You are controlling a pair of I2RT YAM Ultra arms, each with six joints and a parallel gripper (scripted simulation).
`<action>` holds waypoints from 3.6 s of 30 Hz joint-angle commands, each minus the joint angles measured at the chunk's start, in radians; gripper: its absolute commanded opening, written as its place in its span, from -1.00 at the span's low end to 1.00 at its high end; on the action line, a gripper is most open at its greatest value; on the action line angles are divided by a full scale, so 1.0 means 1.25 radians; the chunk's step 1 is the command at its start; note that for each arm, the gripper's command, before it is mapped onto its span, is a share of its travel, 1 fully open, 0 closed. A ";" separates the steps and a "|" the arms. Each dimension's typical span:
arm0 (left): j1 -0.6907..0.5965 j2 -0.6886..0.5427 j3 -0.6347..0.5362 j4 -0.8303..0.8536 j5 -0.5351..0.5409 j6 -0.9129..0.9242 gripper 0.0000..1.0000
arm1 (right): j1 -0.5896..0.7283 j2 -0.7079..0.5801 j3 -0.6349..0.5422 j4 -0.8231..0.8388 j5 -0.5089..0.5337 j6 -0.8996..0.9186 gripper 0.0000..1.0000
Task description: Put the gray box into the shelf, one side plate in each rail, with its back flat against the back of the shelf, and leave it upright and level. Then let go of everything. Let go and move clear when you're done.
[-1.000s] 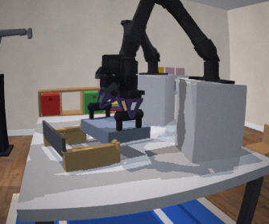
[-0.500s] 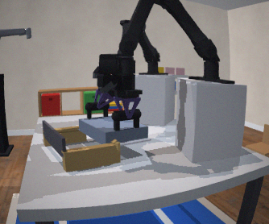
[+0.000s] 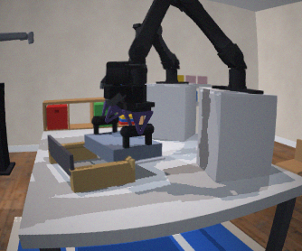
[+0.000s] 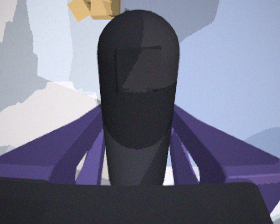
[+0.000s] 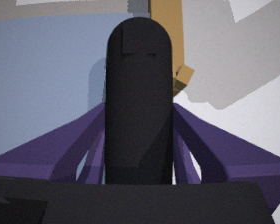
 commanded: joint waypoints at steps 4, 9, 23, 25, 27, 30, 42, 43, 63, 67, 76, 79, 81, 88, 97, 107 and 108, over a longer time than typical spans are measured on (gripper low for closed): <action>0.020 -0.052 0.061 0.005 -0.009 -0.008 -0.69 | -0.012 -0.045 0.051 0.019 0.028 -0.014 -0.69; 0.025 -0.019 0.080 -0.015 -0.008 -0.002 -0.69 | -0.020 -0.037 0.069 -0.003 0.021 -0.020 -0.69; 0.034 -0.014 0.128 -0.019 -0.009 0.009 -0.69 | -0.029 -0.009 0.121 -0.013 0.016 -0.026 -0.69; 0.040 -0.014 0.142 -0.062 -0.008 0.013 -0.69 | -0.034 -0.010 0.136 -0.042 0.010 -0.029 -0.69; 0.041 0.020 0.155 -0.055 0.001 0.018 -0.69 | -0.036 -0.007 0.146 -0.042 0.010 -0.032 -0.69; 0.043 0.010 0.167 -0.042 -0.008 0.023 -0.69 | -0.037 0.016 0.162 -0.038 0.008 -0.034 -0.69; 0.058 0.023 0.225 -0.104 -0.006 0.031 -0.69 | -0.050 0.026 0.228 -0.094 -0.003 -0.045 -0.69; 0.060 0.025 0.231 -0.101 0.004 0.033 -0.69 | -0.050 0.029 0.233 -0.090 -0.004 -0.046 -0.69; 0.074 0.087 0.330 -0.124 0.002 0.057 -0.69 | -0.067 0.094 0.343 -0.137 -0.012 -0.060 -0.69; 0.079 0.112 0.362 -0.149 0.006 0.058 -0.69 | -0.072 0.116 0.377 -0.161 -0.016 -0.065 -0.69; 0.083 0.090 0.380 -0.170 -0.007 0.056 -0.69 | -0.076 0.124 0.408 -0.183 -0.022 -0.064 -0.69; 0.083 0.124 0.397 -0.163 0.008 0.063 -0.69 | -0.077 0.123 0.419 -0.177 -0.019 -0.066 -0.69; 0.084 0.114 0.408 -0.192 -0.003 0.061 -0.69 | -0.078 0.125 0.433 -0.194 -0.022 -0.070 -0.69; 0.091 0.142 0.460 -0.218 0.005 0.070 -0.69 | -0.084 0.155 0.497 -0.236 -0.027 -0.077 -0.69; 0.099 0.162 0.519 -0.237 0.004 0.079 -0.69 | -0.094 0.205 0.571 -0.263 -0.034 -0.083 -0.69; 0.108 0.197 0.603 -0.263 0.007 0.086 -0.69 | -0.101 0.235 0.679 -0.306 -0.038 -0.087 -0.69; 0.108 0.197 0.603 -0.263 0.007 0.086 -0.69 | -0.101 0.235 0.679 -0.306 -0.038 -0.087 -0.69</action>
